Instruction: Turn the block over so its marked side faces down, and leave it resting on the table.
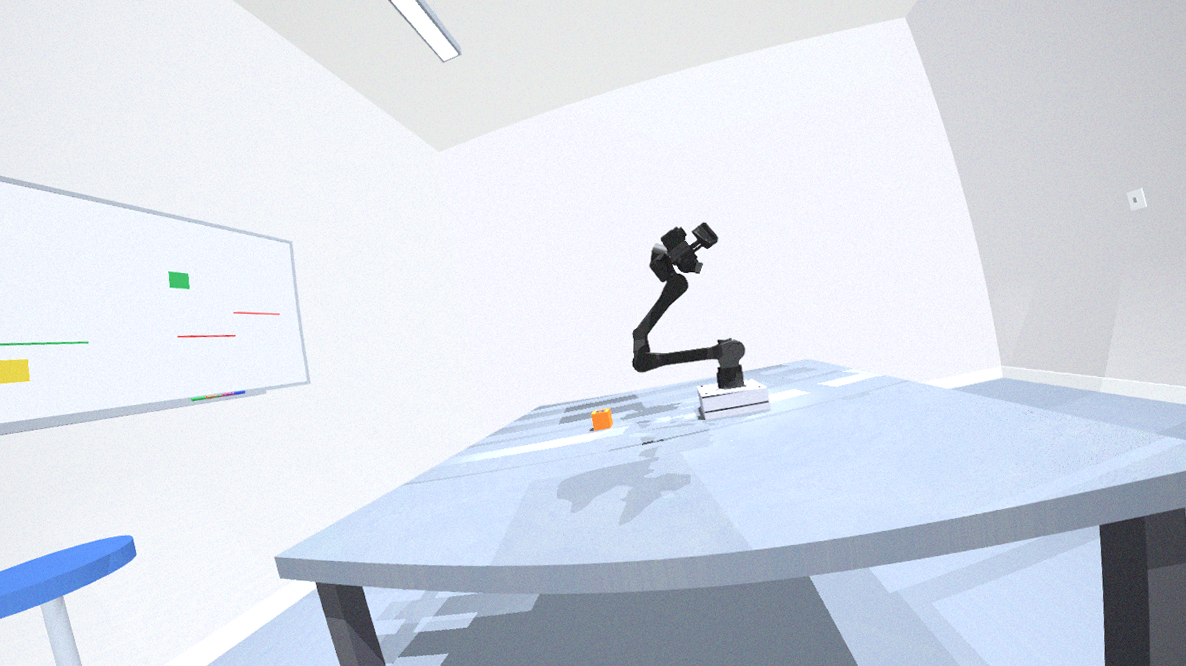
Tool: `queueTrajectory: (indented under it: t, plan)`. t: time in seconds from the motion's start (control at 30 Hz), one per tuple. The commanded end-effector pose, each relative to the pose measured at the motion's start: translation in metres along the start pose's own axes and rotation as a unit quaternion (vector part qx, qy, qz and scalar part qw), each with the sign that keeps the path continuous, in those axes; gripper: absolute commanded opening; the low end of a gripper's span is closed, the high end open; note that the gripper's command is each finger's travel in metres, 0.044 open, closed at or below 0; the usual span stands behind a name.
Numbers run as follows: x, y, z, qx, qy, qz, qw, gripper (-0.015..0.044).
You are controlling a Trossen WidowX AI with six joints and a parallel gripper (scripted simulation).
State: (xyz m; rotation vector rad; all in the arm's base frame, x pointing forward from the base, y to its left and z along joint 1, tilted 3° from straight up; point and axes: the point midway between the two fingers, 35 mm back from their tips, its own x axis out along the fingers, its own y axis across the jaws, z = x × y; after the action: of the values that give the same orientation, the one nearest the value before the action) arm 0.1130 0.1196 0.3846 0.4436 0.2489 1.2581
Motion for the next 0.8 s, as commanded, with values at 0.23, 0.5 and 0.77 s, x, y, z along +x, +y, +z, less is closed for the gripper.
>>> queueTrajectory:
  t: [0.23,0.5,0.77]
  plan:
    - [-0.009,0.035,0.031,-0.114,-0.078,-0.065,0.988,0.044]
    - [0.015,0.071,0.041,-0.254,-0.098,-0.152,0.95,0.044]
    - [0.071,0.068,0.034,-0.357,-0.044,-0.243,0.901,0.044]
